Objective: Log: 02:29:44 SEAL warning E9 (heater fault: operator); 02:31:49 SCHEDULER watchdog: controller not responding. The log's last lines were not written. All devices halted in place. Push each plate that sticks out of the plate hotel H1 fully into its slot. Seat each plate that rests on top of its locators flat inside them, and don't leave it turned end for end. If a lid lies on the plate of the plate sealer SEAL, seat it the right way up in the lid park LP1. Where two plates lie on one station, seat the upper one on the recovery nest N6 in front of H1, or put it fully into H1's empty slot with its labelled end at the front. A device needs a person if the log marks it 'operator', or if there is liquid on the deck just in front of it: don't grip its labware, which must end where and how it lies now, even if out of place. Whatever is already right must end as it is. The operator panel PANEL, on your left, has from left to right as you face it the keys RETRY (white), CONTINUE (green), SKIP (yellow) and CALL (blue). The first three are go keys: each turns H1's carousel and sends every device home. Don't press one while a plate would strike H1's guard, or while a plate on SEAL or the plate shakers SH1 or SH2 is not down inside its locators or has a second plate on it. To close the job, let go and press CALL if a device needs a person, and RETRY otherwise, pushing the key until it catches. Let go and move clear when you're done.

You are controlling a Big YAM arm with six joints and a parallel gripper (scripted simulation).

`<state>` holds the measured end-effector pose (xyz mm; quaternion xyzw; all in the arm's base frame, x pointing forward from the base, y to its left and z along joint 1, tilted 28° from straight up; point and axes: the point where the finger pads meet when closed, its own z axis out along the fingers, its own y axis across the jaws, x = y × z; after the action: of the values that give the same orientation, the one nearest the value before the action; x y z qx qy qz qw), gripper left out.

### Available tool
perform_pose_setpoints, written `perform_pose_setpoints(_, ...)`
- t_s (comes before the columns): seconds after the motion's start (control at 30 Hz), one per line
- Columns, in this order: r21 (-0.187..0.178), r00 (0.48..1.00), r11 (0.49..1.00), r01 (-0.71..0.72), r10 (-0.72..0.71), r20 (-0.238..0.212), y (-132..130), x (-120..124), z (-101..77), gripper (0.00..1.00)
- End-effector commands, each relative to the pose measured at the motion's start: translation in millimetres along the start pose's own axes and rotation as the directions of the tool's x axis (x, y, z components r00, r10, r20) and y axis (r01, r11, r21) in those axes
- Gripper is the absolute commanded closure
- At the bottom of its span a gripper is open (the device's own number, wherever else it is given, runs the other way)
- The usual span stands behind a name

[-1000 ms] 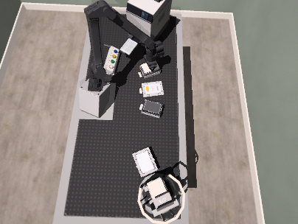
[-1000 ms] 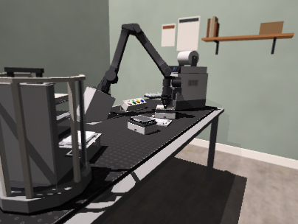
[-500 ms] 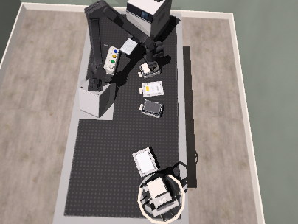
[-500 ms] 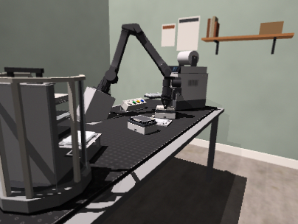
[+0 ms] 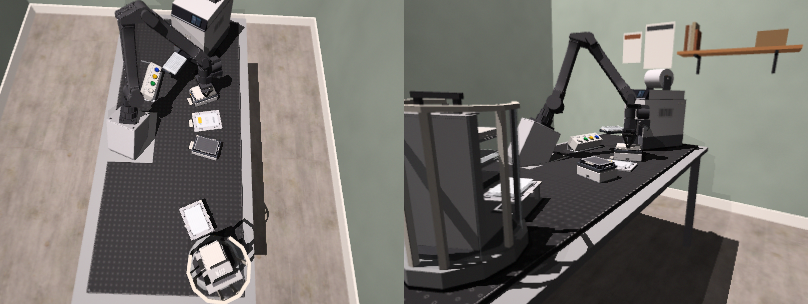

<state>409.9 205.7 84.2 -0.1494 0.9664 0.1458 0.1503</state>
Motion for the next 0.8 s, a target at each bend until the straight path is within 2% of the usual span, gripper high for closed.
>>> perform_pose_setpoints(0.0,-0.002,1.000,1.000,0.000,0.000,-0.008,4.7,1.3,8.6,0.16)
perform_pose_setpoints(0.77,-0.001,1.000,1.000,0.000,0.000,-0.008,4.9,0.1,8.9,0.16)
